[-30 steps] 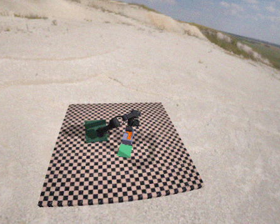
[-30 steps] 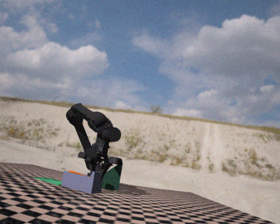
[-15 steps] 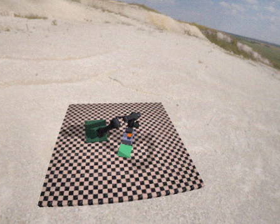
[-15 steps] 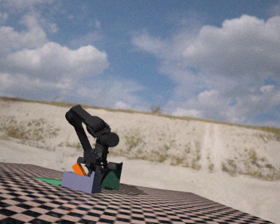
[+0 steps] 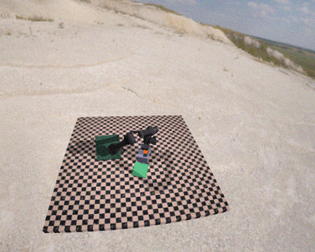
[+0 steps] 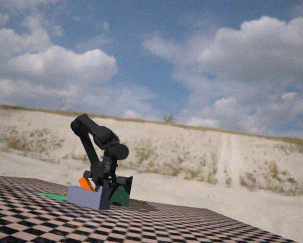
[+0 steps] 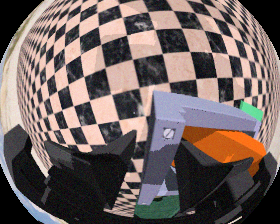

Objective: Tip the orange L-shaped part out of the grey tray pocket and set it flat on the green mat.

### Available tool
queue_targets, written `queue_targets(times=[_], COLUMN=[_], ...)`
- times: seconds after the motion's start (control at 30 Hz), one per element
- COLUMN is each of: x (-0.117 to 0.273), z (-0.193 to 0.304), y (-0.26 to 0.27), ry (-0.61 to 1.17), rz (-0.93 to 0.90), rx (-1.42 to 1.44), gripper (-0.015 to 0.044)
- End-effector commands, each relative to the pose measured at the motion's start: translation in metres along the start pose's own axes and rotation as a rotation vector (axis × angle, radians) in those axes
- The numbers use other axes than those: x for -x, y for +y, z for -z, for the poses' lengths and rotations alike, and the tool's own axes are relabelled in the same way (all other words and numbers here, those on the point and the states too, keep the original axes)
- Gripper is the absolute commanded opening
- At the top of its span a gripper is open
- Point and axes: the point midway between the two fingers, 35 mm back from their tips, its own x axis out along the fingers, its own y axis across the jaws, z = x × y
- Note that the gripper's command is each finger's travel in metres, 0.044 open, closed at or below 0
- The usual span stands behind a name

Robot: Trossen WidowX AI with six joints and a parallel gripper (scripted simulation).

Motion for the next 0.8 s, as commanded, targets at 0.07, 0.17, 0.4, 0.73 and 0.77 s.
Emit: queue_targets(times=[0.07,0.17,0.4,0.73,0.77], x=[0.000,0.000,0.010,0.057,0.070], z=[0.000,0.000,0.001,-0.001,-0.001], y=[0.000,0.000,0.009,0.009,0.007], ry=[0.000,0.000,0.001,0.003,0.004], rz=[0.000,0.000,0.007,0.004,0.004], rx=[0.000,0.000,0.005,0.007,0.007], gripper=[0.0180,0.0180,0.0180,0.0180,0.0180])
